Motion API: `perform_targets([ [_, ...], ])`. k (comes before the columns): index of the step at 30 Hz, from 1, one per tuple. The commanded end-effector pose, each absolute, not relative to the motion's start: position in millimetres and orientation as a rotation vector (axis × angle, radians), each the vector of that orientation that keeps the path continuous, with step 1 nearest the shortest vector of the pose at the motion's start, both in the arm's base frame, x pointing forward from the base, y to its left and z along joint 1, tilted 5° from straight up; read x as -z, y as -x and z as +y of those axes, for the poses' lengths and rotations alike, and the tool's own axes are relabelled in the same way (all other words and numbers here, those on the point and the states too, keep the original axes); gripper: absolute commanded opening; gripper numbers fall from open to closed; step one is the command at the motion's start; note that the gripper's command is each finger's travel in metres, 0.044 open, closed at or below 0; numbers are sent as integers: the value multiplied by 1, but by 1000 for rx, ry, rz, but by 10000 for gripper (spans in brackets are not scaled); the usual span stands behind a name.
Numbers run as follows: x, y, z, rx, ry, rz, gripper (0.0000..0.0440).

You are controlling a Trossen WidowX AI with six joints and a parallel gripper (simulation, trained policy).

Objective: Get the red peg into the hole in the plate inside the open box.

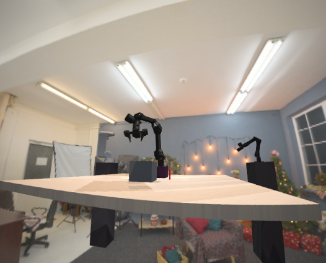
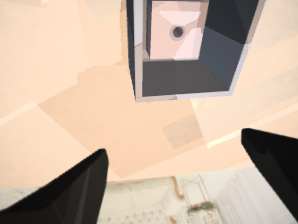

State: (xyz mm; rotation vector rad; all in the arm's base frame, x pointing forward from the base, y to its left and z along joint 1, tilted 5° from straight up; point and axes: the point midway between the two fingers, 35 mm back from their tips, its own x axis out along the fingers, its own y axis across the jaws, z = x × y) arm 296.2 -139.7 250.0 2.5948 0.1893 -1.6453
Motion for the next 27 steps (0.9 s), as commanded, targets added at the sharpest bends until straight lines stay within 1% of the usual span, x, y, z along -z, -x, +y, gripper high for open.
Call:
perform_targets([
  [1,-254,-305,-98,1559,-2528,338,404],
  [8,-254,-306,-35,1438,-2403,560,398],
  [15,-245,-295,19,1339,-2250,760,388],
  [27,-206,-258,83,1255,-1925,1035,375],
])
